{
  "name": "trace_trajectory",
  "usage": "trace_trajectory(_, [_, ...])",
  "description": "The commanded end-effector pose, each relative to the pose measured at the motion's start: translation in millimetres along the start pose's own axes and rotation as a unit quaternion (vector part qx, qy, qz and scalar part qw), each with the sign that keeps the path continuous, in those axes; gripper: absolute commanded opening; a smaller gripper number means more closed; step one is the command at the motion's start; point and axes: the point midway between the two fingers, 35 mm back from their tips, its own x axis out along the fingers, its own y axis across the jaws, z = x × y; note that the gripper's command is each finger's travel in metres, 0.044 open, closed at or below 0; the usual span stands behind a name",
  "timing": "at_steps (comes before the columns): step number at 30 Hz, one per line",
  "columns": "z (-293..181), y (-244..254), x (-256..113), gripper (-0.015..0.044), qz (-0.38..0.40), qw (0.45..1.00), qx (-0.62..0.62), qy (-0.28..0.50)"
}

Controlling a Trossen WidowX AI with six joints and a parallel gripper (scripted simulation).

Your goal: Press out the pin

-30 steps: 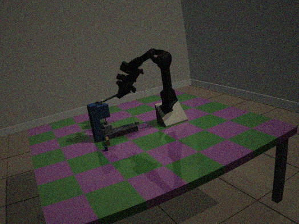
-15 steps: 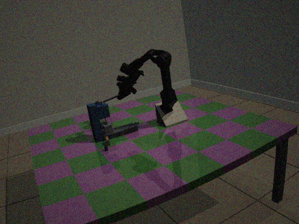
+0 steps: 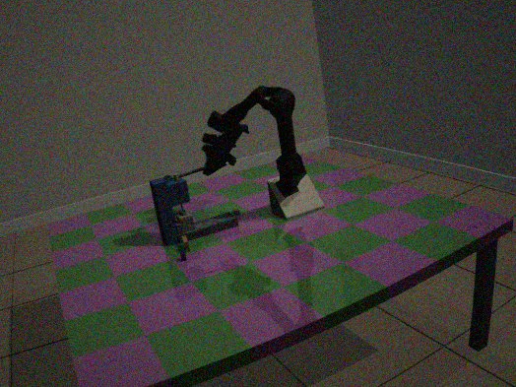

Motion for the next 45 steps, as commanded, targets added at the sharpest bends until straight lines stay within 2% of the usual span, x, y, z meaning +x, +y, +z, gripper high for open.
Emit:
trace_trajectory(1, [-5.0,-0.4,4.8,0.0,-0.001,1.0,0.004,0.01])
trace_trajectory(20, [-11.9,-0.2,12.2,0.0,-0.001,1.0,0.004,0.01])
trace_trajectory(45, [-3.0,-0.5,4.4,0.0,-0.001,1.0,0.004,0.01])
